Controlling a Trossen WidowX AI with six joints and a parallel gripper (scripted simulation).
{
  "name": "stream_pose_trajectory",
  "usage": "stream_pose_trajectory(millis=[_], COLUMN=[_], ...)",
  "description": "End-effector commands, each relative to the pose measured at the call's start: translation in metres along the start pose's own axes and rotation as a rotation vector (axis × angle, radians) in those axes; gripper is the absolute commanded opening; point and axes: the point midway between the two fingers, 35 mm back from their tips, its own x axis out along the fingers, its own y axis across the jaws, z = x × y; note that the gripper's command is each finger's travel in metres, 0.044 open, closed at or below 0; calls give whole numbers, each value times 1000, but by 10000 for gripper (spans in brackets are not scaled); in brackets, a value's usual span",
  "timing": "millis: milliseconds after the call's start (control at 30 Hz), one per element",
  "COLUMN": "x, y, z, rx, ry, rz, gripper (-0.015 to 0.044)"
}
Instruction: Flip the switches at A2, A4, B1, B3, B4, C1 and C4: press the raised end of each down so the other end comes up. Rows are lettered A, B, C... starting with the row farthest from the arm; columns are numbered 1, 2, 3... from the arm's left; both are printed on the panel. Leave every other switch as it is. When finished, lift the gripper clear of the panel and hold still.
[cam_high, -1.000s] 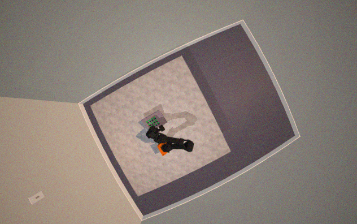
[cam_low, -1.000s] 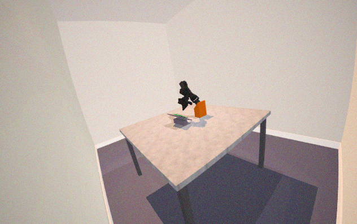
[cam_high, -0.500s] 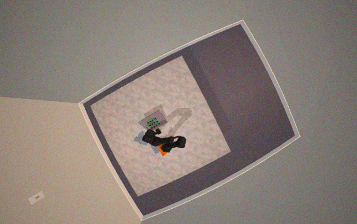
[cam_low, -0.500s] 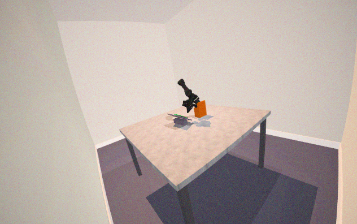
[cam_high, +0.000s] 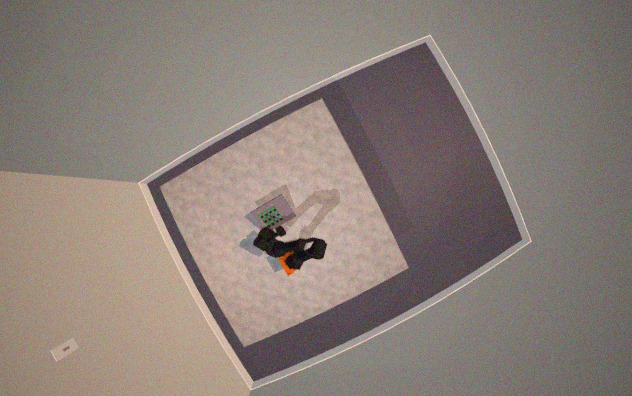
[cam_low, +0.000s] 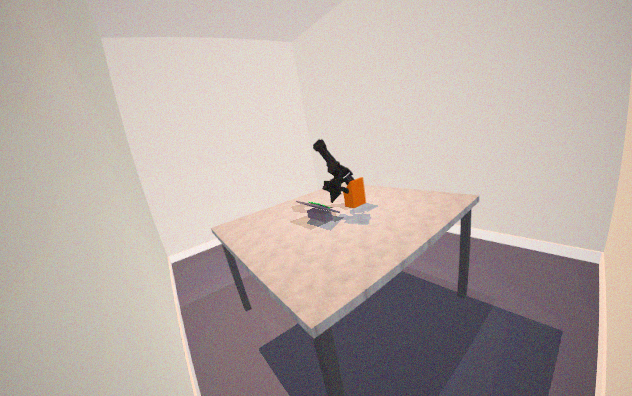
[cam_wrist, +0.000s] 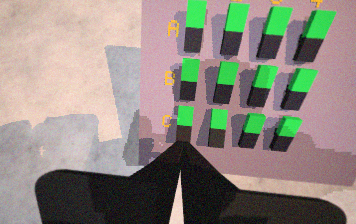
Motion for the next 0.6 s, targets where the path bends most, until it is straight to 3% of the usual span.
stream_pose_trajectory(millis=[0, 567], x=[1, 17], y=[-1, -1], z=[-4, -5], rx=[-16, -16], ry=[8, 7], rz=[-6, -7], gripper=[0, 0])
